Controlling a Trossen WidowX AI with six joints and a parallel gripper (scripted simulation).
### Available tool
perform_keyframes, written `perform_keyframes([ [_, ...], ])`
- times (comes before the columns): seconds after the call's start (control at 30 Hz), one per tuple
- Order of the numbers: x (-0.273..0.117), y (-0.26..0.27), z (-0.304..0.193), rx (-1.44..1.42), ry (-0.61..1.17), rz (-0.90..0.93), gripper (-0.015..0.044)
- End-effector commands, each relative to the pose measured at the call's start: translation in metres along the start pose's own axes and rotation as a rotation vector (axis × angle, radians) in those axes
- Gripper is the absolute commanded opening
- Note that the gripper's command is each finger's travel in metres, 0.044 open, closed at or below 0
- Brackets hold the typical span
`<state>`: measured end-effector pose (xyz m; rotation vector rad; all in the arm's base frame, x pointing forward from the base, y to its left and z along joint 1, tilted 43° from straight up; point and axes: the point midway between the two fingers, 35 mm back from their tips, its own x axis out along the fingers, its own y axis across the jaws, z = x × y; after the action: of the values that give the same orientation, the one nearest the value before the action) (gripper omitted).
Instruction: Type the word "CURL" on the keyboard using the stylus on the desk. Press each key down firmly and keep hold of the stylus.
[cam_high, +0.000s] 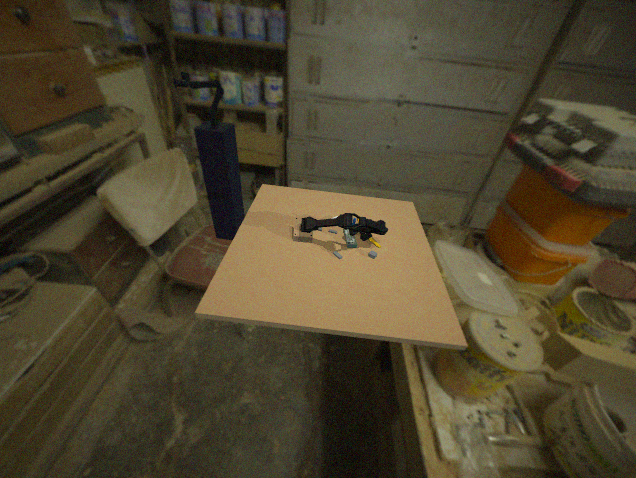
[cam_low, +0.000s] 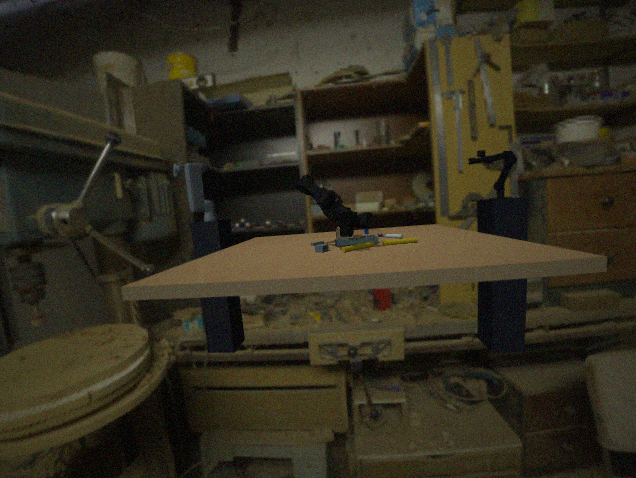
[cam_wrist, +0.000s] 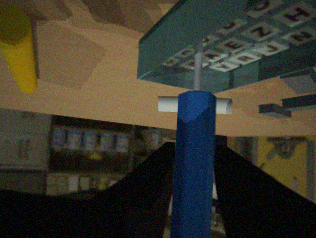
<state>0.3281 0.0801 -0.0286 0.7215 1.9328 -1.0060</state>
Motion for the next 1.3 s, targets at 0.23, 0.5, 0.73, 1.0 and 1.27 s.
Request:
perform_keyframes([
  [0.23, 0.003, 0.0, 0.005, -0.006, -0.004, -0.002, 0.0081],
  [0.5, 0.002, 0.0, 0.003, -0.006, -0.004, -0.002, 0.0081],
  [0.73, -0.011, -0.001, -0.019, -0.007, -0.003, -0.002, 0.0081],
  [1.0, -0.016, -0.002, -0.03, -0.007, -0.002, -0.002, 0.0081],
  [1.27, -0.013, -0.004, -0.028, -0.014, -0.007, -0.005, 0.0],
])
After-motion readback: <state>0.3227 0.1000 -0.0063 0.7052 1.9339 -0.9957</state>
